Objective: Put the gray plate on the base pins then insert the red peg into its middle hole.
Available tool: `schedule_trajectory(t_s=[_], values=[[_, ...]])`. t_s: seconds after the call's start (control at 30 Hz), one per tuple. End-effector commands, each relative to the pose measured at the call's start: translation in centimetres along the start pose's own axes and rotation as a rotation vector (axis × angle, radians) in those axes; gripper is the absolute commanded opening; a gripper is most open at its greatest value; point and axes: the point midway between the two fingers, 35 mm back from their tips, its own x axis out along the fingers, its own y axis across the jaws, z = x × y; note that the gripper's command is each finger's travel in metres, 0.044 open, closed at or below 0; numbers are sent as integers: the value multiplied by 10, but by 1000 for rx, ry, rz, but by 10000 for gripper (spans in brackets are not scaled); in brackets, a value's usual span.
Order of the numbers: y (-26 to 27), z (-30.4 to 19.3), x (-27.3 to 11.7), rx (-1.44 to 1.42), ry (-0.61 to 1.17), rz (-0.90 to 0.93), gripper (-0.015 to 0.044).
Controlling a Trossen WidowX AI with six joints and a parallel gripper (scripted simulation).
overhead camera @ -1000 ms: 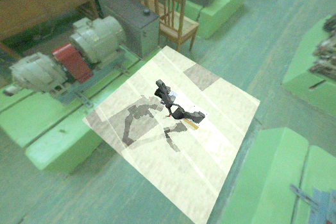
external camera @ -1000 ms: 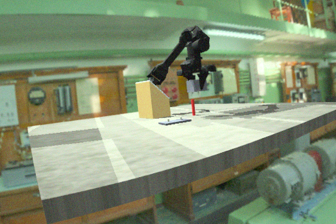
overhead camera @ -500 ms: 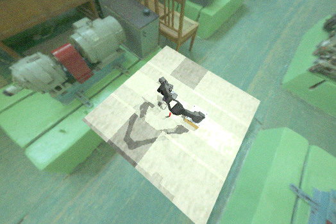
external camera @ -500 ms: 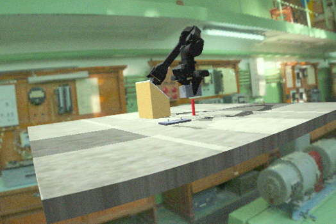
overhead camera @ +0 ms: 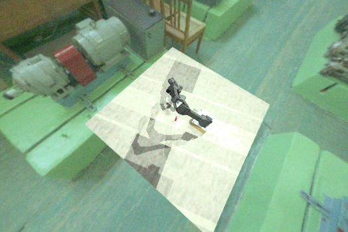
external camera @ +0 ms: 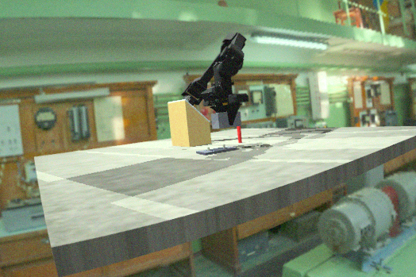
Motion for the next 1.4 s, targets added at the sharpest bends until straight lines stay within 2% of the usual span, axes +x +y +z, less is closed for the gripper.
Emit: schedule_trajectory(t_s=[0.0,0.4,1.37], values=[[-2,15,6,36,-3,0,0],[-9,47,24,110,-1,0,0],[-9,49,26,111,-2,0,0]])
